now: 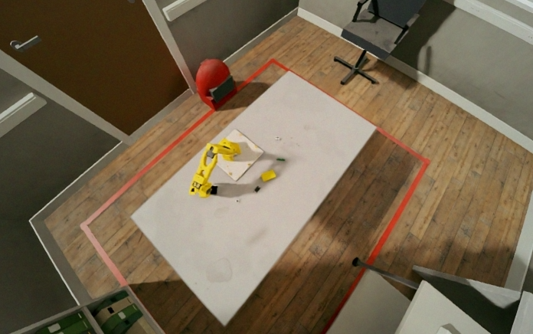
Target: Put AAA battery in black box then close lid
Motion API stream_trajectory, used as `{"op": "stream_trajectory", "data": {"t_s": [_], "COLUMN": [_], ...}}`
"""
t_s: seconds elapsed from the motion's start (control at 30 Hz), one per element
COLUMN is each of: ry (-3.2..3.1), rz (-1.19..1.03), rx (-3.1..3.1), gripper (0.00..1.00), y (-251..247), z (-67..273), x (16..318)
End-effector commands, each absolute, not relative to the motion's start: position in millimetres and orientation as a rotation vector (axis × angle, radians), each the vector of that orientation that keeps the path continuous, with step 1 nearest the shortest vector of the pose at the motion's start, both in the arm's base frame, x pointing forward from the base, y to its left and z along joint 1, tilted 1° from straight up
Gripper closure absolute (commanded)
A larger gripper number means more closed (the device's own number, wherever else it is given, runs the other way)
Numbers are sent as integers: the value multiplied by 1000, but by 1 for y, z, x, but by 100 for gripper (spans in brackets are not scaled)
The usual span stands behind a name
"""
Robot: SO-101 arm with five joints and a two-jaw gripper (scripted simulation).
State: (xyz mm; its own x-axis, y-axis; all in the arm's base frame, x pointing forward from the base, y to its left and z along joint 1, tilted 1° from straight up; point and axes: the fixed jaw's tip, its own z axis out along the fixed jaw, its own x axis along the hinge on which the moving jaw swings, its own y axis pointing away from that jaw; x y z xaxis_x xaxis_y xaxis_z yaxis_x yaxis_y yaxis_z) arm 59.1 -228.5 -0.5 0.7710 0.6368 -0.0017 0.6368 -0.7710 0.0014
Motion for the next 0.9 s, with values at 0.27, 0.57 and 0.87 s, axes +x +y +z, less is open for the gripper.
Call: {"op": "stream_trajectory", "data": {"t_s": [0.27, 0.57, 0.87], "ry": [1051, 1051, 1051], "rz": [1, 1, 1], "rx": [2965, 2965, 2965], "gripper": [70, 70, 70], "y": [-227, -228, -228], "z": [0, 3, 3], "x": [58, 59, 59]}}
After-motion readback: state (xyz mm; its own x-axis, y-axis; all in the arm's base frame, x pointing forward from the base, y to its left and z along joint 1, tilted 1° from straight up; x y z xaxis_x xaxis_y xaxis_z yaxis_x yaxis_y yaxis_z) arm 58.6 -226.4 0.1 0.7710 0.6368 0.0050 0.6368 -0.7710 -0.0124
